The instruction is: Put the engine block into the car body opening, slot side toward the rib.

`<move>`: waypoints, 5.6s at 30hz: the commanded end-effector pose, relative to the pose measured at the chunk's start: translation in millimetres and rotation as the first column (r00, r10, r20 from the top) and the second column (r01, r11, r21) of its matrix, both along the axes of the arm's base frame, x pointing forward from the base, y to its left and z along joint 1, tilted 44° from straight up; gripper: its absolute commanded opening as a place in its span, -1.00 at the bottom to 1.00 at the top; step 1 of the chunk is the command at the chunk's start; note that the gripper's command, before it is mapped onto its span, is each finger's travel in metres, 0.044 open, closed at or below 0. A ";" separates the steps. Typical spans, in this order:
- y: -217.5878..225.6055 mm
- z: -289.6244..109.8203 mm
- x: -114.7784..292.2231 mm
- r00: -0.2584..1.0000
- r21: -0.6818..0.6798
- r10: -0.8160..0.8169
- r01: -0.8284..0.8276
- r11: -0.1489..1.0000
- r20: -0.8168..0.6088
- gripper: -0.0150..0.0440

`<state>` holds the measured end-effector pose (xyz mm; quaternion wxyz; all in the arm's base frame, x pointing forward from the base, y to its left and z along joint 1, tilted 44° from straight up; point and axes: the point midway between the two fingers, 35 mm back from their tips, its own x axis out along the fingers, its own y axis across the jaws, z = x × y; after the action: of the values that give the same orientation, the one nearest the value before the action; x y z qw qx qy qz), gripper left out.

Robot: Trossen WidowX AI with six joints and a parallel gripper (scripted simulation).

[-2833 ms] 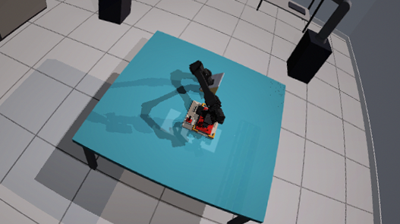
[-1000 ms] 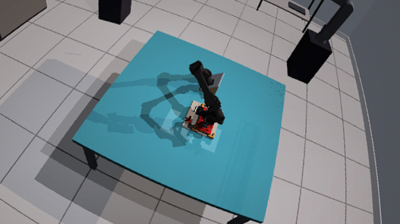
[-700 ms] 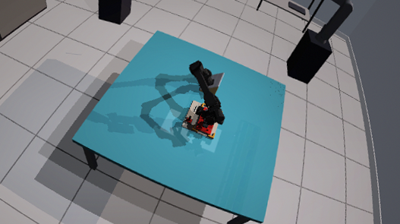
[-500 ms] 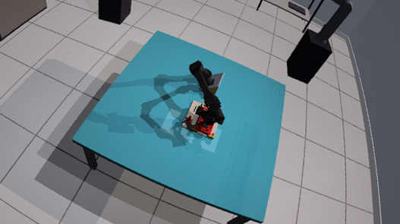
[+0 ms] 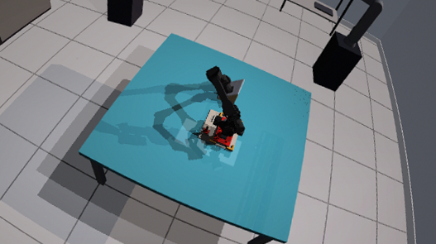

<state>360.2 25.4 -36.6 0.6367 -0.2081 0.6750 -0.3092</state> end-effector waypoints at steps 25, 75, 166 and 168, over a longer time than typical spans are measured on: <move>-2.0 -1.8 -0.2 1.000 -0.002 0.004 -0.004 1.000 0.000 0.05; -5.0 -4.6 -0.6 1.000 -0.002 0.004 -0.004 1.000 0.000 0.05; -10.3 -10.0 -1.5 1.000 -0.003 0.004 -0.004 1.000 0.000 0.05; -9.7 -9.5 -1.6 1.000 0.000 0.000 0.000 1.000 0.000 0.23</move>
<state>358.6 15.7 -46.2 0.6367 -0.2082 0.6749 -0.3094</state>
